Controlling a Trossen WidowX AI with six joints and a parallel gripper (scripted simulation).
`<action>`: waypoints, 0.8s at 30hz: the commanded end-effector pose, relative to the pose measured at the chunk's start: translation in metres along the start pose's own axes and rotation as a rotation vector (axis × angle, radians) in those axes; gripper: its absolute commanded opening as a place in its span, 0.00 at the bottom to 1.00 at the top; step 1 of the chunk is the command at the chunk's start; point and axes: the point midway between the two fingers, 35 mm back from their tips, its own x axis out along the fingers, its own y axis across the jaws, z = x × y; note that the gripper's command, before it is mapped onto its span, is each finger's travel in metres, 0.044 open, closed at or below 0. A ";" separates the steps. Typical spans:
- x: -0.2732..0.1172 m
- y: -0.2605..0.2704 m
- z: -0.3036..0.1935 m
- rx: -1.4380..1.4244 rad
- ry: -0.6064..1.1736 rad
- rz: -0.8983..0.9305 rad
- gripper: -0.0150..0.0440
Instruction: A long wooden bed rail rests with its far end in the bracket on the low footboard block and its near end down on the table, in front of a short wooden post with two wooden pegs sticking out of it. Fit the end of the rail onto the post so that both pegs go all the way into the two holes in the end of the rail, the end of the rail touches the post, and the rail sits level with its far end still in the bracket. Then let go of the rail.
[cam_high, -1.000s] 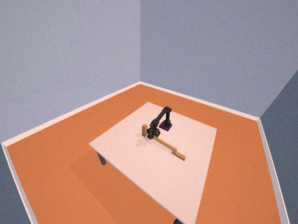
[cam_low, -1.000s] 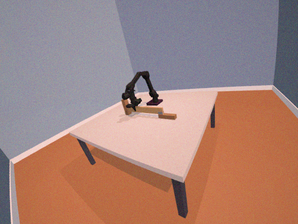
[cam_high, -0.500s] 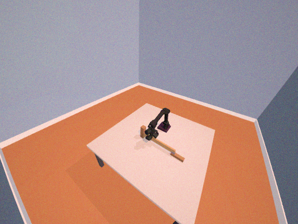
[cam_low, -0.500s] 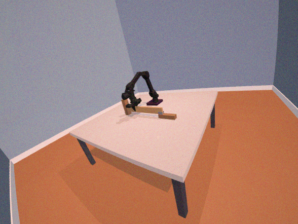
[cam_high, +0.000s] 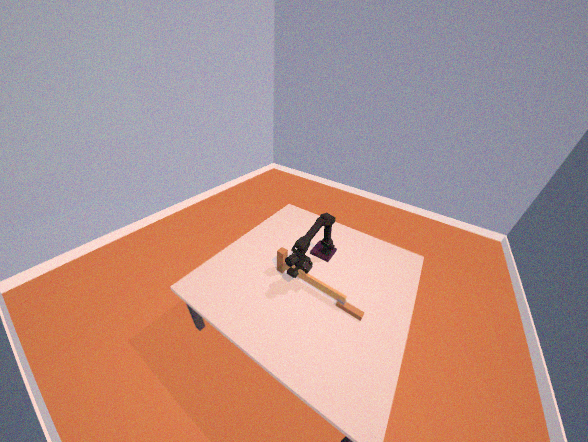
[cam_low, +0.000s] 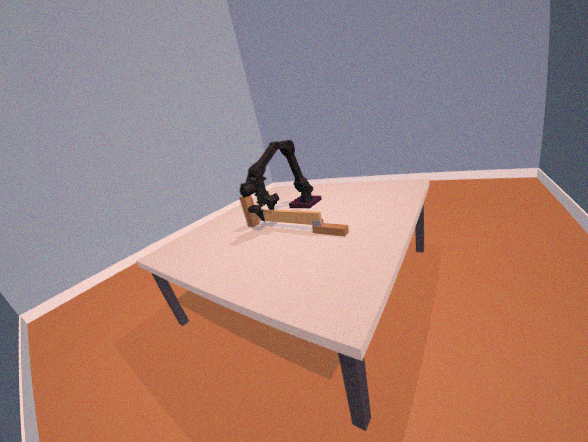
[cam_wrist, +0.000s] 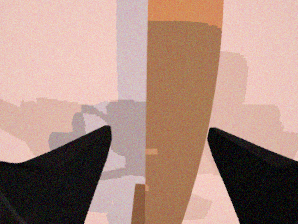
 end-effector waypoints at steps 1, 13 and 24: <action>0.000 0.000 0.000 0.000 0.000 0.000 0.97; -0.030 0.000 0.030 0.001 0.000 -0.004 1.00; -0.030 0.000 0.030 0.001 0.000 -0.004 1.00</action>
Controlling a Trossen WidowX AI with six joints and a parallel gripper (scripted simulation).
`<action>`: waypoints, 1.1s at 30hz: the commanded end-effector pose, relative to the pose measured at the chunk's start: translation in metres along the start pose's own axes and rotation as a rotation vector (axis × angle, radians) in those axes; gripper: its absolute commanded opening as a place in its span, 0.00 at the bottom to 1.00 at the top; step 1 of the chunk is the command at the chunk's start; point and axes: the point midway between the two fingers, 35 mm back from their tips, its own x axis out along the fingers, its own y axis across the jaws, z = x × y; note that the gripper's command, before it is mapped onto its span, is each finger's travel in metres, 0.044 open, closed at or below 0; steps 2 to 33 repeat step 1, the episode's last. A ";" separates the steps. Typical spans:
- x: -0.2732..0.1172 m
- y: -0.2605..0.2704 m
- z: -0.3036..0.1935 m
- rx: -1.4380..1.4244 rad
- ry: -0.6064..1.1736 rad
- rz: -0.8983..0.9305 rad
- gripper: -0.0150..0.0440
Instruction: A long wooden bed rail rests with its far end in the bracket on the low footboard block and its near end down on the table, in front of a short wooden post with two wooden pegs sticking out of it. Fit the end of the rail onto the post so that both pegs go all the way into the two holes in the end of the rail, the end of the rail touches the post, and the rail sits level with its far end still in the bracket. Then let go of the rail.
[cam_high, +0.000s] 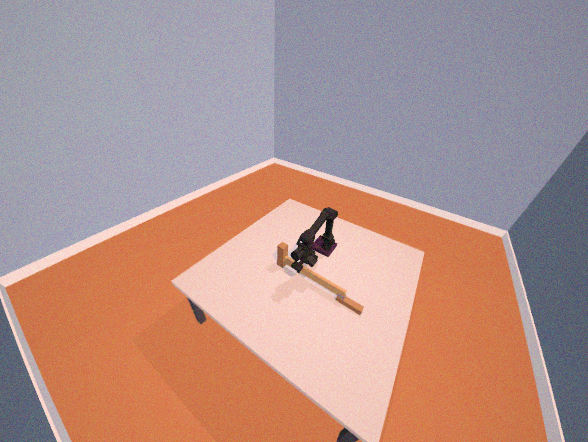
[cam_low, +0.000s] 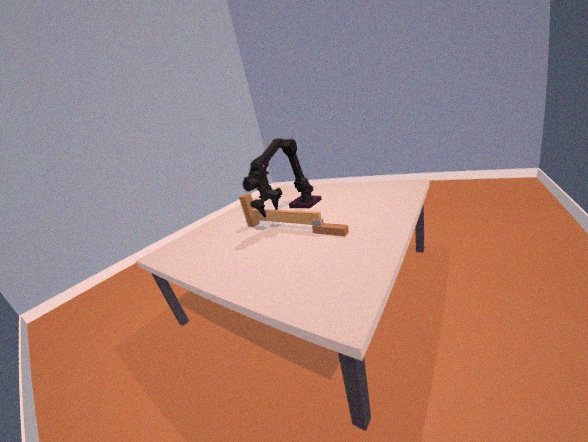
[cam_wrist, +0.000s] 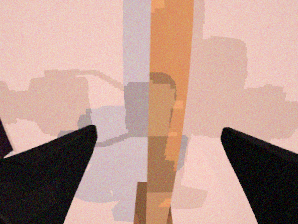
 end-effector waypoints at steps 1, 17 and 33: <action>-0.001 0.000 0.000 0.003 0.000 -0.002 1.00; -0.001 0.000 0.000 0.003 0.000 -0.002 1.00; -0.001 0.000 0.000 0.003 0.000 -0.002 1.00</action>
